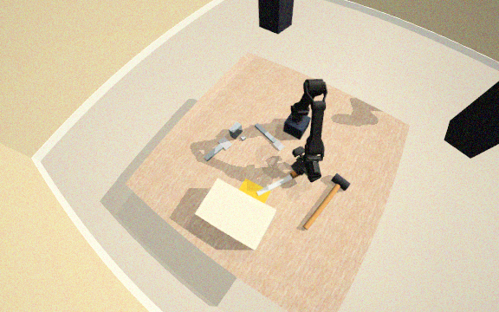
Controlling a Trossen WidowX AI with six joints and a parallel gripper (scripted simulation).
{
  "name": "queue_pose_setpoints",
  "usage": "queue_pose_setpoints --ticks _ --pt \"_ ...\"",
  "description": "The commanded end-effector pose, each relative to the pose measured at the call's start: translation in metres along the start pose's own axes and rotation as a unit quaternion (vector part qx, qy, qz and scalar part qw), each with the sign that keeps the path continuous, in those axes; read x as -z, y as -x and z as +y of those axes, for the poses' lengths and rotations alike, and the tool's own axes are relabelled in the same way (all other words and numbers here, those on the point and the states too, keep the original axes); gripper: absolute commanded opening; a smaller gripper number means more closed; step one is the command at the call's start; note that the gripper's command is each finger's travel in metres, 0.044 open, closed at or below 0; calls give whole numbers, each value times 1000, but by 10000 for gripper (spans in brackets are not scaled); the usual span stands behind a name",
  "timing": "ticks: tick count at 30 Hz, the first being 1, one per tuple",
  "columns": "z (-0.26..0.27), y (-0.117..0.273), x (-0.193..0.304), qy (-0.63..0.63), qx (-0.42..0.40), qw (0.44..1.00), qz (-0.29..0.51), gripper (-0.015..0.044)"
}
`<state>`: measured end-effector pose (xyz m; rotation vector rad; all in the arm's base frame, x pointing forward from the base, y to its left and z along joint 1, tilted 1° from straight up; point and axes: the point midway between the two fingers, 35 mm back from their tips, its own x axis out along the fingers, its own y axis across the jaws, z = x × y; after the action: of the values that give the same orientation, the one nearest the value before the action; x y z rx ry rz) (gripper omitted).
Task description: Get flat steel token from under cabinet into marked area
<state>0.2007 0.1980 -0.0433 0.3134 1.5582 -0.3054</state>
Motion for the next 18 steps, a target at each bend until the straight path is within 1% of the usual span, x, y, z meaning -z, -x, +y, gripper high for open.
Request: queue_pose_setpoints --ticks 1,9,18 --pt "8 1 3 2 -4 1000 0 0" --pt "13 1 6 6 -4 1000 0 0" --pt "13 1 6 38 -4 999 0 0"
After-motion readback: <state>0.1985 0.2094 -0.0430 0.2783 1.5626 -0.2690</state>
